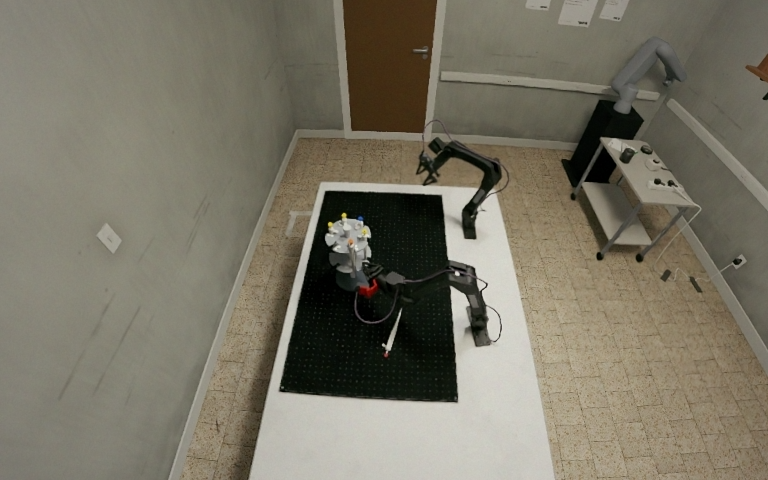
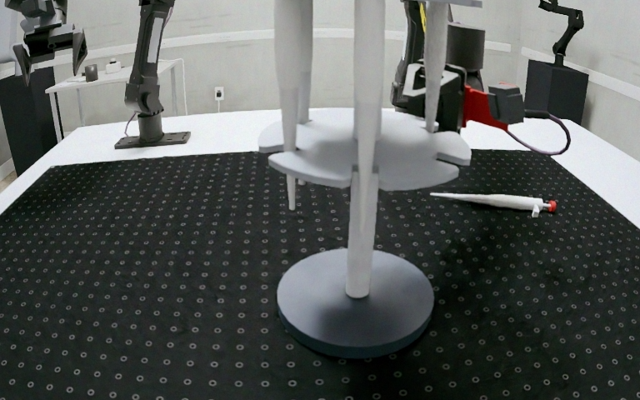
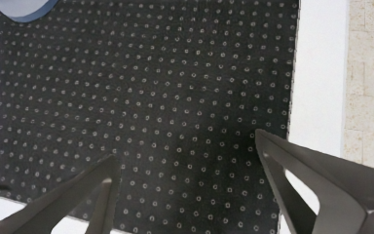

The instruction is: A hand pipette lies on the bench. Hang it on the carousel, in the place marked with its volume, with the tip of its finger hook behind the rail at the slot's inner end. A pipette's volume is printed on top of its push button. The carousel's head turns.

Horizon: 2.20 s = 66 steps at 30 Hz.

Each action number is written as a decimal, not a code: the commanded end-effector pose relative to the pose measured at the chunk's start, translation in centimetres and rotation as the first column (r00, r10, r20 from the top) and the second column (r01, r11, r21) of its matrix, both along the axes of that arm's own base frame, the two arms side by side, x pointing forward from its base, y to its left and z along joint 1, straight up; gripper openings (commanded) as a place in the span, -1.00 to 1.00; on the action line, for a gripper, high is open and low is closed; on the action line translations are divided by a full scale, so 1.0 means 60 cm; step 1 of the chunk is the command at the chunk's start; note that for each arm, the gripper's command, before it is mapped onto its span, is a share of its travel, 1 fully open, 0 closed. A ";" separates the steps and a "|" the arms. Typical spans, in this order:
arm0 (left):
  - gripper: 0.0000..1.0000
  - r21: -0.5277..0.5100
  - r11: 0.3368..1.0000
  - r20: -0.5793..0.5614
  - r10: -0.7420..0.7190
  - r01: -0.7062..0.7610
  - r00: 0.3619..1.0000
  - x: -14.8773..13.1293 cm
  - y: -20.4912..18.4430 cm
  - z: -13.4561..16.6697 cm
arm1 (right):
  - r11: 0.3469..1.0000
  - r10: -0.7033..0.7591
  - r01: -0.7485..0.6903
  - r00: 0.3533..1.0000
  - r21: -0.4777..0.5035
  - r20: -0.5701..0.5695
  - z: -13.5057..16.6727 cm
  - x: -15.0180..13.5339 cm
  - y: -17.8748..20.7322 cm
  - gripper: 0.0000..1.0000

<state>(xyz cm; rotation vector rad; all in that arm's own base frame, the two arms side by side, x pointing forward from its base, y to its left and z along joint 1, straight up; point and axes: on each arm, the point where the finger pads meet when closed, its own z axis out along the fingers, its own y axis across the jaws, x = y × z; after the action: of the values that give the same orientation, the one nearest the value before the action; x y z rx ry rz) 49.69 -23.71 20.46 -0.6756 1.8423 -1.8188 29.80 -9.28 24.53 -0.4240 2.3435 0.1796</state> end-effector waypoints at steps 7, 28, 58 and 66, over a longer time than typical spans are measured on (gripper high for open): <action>-0.02 -0.015 1.000 0.083 0.005 -0.004 0.997 0.009 0.001 0.053 | 1.000 0.003 -0.003 1.000 -0.005 0.028 0.012 0.006 -0.006 1.00; -0.02 -0.015 1.000 0.083 0.005 -0.004 0.997 0.009 0.001 0.053 | 1.000 0.003 -0.003 1.000 -0.005 0.028 0.012 0.006 -0.006 1.00; -1.00 -0.021 1.000 0.081 0.004 -0.002 0.997 0.008 0.000 0.055 | 1.000 0.003 -0.003 1.000 -0.005 0.028 0.012 0.006 -0.006 1.00; -1.00 -0.021 1.000 0.081 0.004 -0.002 0.997 0.008 0.000 0.055 | 1.000 0.003 -0.003 1.000 -0.005 0.028 0.012 0.006 -0.006 1.00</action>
<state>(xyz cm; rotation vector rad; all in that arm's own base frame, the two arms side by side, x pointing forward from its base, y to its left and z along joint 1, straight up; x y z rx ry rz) 49.70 -23.69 20.30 -0.6782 1.8478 -1.8141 29.80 -9.28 24.53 -0.4240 2.3435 0.1796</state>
